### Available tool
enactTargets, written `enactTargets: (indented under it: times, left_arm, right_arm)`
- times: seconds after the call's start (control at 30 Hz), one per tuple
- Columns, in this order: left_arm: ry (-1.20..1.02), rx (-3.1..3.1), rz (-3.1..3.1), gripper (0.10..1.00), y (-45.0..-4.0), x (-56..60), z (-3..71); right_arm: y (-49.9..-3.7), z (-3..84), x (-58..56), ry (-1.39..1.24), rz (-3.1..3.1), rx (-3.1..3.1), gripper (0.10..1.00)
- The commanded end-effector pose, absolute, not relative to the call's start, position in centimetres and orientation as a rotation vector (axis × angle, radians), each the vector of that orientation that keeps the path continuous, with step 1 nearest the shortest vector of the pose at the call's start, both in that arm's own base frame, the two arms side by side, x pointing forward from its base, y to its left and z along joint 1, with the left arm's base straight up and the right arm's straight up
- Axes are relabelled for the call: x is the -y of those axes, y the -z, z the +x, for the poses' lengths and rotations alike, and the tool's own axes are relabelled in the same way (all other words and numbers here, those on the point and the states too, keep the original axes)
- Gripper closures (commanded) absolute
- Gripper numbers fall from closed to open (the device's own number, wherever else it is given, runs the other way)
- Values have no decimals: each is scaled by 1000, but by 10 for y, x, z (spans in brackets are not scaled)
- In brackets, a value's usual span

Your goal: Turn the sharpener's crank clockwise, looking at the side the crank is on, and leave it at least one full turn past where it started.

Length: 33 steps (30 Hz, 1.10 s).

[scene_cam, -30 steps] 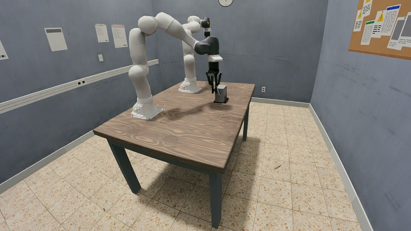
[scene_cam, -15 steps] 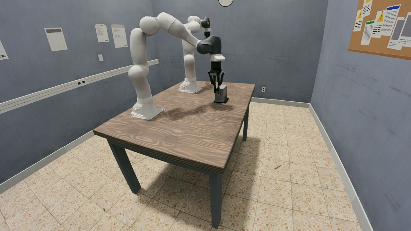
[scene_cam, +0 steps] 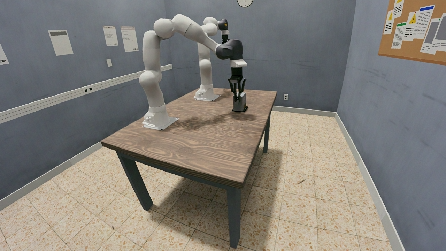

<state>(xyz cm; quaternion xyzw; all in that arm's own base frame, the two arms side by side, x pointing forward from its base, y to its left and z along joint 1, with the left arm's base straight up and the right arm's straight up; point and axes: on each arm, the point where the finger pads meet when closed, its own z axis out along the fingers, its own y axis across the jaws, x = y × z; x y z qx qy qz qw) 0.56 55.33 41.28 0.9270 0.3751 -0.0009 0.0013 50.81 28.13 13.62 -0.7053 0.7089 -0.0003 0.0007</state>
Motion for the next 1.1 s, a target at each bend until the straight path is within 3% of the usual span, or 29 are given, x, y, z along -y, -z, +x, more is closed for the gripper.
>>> enactTargets:
  times: [0.0, 1.07]
  left_arm:
    - [0, -1189, 2908, 98, -413, -554, 5]
    - [0, -1189, 2908, 98, -413, -554, 5]
  right_arm:
    - [-132, 513, -281, 0, -2222, -2221, 999]
    - [-104, 536, -281, 0, -2222, -2221, 999]
